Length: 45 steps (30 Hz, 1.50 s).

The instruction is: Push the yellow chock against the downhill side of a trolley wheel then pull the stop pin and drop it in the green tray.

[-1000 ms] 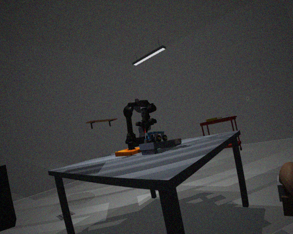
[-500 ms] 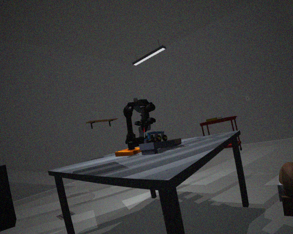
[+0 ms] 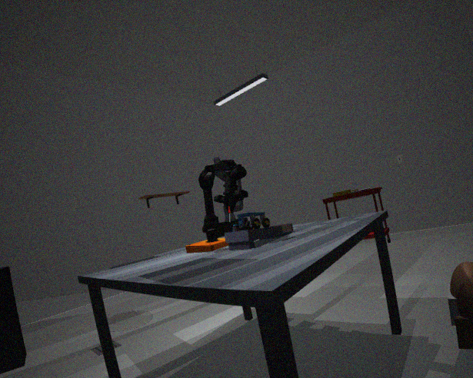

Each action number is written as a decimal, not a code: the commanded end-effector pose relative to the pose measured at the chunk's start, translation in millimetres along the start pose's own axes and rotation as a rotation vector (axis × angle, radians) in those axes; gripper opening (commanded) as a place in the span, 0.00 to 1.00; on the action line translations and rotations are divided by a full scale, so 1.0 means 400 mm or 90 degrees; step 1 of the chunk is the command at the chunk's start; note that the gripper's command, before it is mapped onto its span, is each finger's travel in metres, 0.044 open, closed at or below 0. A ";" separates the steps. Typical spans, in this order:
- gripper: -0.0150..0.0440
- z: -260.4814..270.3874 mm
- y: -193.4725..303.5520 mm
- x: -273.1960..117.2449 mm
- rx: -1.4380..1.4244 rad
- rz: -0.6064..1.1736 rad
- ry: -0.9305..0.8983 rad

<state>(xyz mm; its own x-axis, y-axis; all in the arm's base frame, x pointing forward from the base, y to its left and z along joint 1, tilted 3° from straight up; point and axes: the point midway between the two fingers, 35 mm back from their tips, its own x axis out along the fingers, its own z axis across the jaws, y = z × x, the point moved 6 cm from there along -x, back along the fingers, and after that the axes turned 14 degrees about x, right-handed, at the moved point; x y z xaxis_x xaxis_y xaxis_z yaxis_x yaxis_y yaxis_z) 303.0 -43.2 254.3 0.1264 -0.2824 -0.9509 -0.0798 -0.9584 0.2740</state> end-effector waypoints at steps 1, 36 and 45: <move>0.25 0.026 0.008 -0.001 -0.001 -0.001 0.001; 0.25 0.211 -0.040 -0.003 -0.002 -0.002 -0.002; 0.25 0.227 -0.118 -0.013 -0.002 -0.004 -0.002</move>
<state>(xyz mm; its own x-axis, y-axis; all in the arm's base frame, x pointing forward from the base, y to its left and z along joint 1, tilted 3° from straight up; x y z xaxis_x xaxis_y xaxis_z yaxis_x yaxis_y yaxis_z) 218.6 -2.2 235.1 0.1255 -0.2719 -0.9541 -0.0733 -0.9616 0.2644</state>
